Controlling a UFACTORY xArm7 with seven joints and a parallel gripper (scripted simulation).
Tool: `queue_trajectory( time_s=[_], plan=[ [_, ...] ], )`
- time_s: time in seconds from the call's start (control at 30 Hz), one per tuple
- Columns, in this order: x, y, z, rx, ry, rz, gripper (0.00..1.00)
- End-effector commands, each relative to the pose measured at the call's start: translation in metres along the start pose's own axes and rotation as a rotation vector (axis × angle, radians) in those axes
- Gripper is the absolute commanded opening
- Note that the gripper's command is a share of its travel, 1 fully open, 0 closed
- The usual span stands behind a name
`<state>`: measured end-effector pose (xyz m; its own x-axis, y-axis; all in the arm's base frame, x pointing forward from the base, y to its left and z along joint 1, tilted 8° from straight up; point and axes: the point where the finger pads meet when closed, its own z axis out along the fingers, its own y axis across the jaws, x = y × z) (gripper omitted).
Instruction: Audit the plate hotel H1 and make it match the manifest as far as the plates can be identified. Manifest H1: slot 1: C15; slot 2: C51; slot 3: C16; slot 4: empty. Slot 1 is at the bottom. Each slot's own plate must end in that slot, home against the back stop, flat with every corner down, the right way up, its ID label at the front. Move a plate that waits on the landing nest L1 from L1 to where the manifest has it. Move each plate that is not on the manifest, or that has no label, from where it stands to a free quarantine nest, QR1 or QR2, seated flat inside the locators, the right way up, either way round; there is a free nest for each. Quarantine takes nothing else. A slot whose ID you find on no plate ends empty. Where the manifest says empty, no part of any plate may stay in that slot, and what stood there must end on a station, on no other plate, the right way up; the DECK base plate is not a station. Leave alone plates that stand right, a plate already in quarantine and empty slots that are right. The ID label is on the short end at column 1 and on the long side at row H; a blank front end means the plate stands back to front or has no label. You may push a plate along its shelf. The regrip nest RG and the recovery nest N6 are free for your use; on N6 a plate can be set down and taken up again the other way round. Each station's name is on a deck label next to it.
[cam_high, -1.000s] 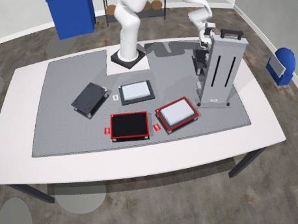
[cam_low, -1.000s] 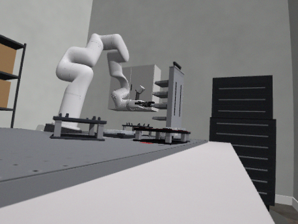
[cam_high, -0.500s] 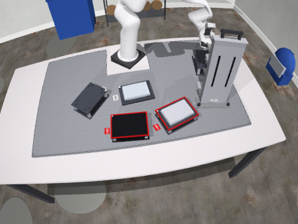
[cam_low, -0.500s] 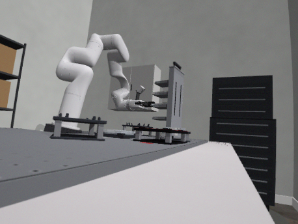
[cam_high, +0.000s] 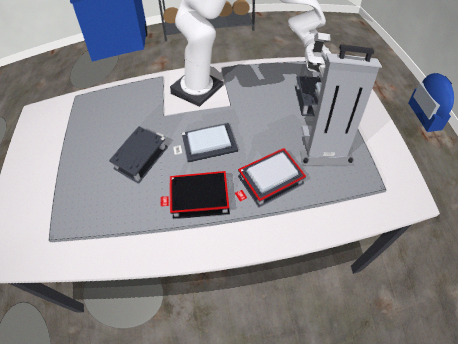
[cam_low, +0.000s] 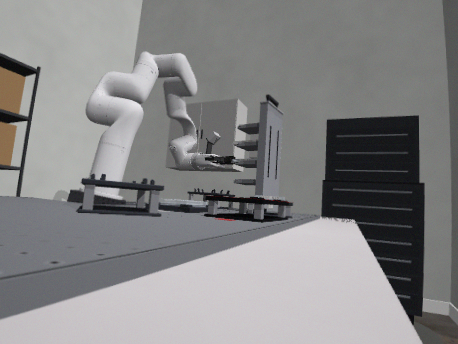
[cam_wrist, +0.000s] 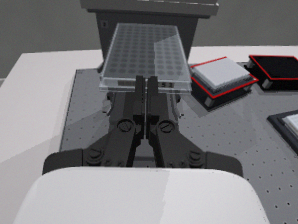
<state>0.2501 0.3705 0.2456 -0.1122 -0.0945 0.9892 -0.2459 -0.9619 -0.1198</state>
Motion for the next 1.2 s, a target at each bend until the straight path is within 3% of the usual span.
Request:
queue_trajectory(
  time_s=[0.0,1.17],
  plan=[
    [0.001,-0.001,-0.003,-0.001,0.000,0.003,0.00],
    [0.001,-0.001,-0.055,-0.001,0.000,0.003,0.00]
  ],
)
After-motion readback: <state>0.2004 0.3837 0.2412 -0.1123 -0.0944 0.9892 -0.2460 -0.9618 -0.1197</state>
